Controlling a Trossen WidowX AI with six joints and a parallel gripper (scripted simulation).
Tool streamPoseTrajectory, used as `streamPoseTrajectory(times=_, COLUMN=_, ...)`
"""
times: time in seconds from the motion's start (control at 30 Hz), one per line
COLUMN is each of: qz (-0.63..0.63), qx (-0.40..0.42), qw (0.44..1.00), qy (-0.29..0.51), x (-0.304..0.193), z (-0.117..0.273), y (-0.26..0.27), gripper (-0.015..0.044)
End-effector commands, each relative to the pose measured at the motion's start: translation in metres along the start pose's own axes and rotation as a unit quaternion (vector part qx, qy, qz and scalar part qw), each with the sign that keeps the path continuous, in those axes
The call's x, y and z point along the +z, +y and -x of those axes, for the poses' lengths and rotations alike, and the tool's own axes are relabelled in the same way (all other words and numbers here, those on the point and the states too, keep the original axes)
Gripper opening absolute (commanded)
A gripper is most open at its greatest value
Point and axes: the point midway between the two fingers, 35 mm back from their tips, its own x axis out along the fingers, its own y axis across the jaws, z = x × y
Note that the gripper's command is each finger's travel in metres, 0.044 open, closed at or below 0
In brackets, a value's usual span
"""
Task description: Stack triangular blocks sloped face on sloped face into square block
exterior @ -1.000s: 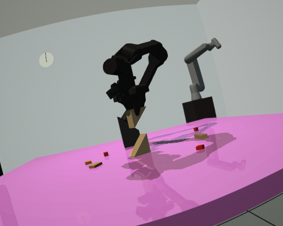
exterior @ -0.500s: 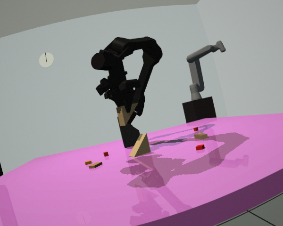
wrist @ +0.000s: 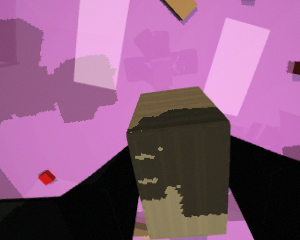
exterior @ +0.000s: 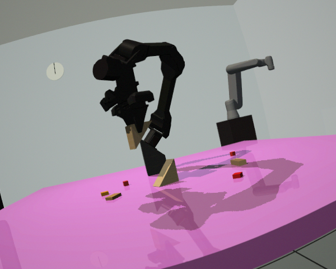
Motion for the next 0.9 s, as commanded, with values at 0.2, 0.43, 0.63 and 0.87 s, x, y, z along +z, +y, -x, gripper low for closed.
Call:
streamPoseTrajectory(times=0.2, qz=0.000, qx=0.000, qw=1.000, qy=-0.002, x=0.003, z=-0.015, y=0.002, gripper=0.0000)
streamPoseTrajectory(times=0.43, qz=0.000, qx=0.000, qw=1.000, qy=-0.002, x=-0.008, z=-0.043, y=0.003, gripper=0.0000)
streamPoseTrajectory(times=0.63, qz=0.000, qx=0.001, qw=1.000, qy=0.000, x=-0.019, z=-0.066, y=0.001, gripper=0.0000)
streamPoseTrajectory(times=0.87, qz=0.000, qx=0.001, qw=1.000, qy=0.000, x=-0.026, z=-0.080, y=0.000, gripper=0.0000)
